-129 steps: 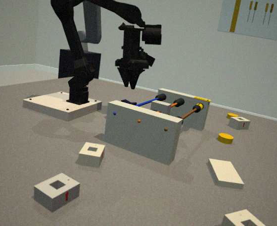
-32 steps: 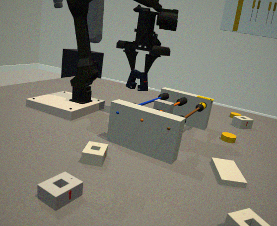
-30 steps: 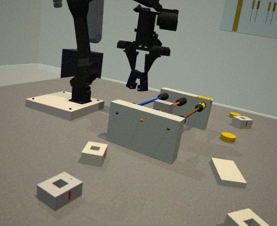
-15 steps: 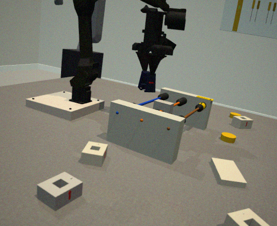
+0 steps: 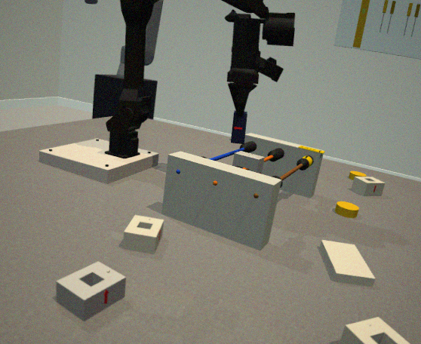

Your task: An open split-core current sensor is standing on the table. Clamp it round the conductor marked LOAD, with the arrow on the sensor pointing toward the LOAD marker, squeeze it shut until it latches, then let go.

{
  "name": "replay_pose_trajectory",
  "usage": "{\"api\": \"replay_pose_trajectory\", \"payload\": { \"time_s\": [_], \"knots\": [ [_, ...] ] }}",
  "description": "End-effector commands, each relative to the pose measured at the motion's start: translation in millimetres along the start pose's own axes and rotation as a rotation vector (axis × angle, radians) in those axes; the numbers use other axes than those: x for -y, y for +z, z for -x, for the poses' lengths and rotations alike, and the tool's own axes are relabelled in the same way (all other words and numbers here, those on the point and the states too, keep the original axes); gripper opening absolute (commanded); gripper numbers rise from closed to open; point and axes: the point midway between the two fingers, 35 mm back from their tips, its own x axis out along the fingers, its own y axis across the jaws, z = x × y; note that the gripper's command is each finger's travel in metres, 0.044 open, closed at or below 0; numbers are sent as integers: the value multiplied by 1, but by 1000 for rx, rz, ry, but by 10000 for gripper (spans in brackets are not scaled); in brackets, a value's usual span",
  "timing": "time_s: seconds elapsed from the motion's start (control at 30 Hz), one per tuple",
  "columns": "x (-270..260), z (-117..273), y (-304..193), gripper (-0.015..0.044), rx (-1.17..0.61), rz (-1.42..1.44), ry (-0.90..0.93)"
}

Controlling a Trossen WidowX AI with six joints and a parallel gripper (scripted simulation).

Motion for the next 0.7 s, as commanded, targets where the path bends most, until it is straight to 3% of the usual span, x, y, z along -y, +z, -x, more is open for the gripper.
{"api": "replay_pose_trajectory", "payload": {
  "time_s": [0.0, 0.67],
  "knots": [
    [4, 0, 10, 0, 18, -148, -9],
    [19, -6, 52, 0, 86, -870, 0]
  ]
}}
